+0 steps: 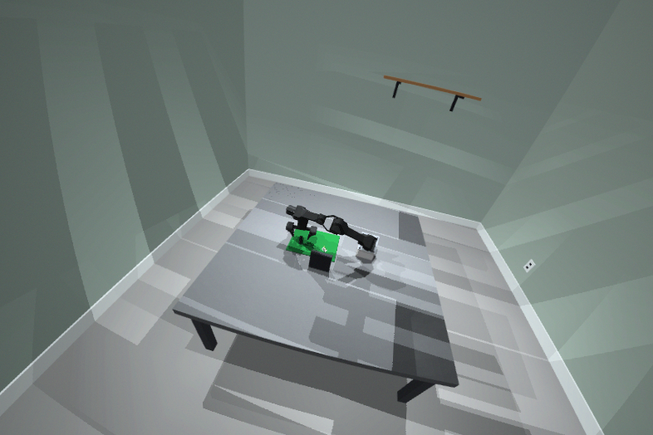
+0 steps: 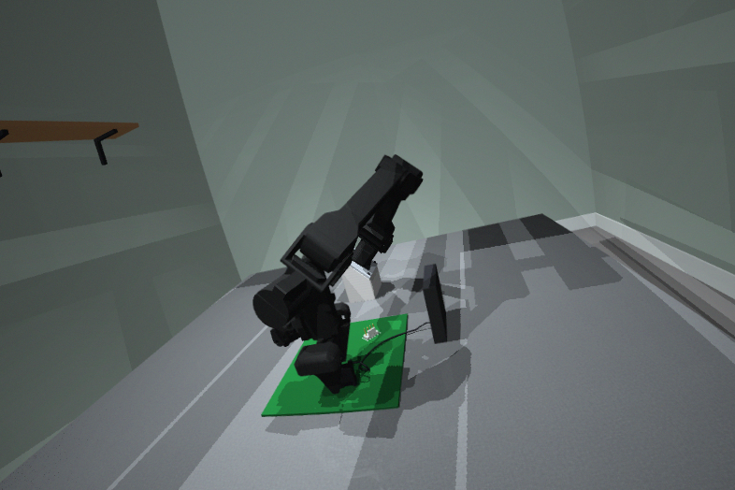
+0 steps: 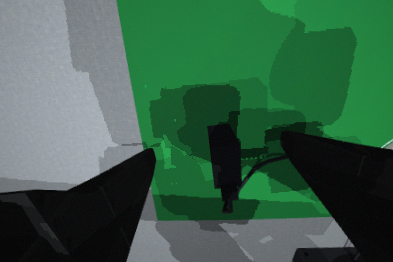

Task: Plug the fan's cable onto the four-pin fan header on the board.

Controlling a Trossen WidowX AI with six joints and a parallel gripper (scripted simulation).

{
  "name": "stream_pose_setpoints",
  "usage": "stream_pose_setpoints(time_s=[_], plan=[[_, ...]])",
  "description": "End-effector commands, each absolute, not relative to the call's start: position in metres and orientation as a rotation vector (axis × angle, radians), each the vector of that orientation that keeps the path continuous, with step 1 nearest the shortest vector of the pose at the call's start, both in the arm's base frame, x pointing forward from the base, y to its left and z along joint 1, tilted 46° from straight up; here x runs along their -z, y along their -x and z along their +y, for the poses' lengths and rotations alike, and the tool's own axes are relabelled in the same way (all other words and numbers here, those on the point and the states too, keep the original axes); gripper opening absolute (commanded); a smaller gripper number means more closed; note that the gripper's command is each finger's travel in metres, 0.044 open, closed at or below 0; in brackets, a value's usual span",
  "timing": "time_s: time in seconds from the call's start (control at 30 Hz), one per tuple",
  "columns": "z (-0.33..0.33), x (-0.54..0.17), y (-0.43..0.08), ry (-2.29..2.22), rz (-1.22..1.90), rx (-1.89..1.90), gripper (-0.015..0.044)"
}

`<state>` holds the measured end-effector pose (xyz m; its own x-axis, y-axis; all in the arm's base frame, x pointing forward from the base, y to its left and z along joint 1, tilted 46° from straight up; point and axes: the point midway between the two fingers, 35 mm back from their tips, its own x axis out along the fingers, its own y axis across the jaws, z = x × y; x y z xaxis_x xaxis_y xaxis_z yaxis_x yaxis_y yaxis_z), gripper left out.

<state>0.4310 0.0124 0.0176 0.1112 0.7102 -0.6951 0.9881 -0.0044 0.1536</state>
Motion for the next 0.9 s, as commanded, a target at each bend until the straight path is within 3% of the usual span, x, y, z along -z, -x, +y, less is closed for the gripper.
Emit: stream_pose_setpoints(time_s=[0.0,0.67,0.87], plan=[[0.0212,-0.0103,-0.4281,-1.777,1.673,0.582,0.044],[0.023,-0.0088,-0.4282,-1.777,1.673,0.582,0.044],[0.0208,-0.0102,-0.4298,-1.772,1.665,0.577,0.0282]])
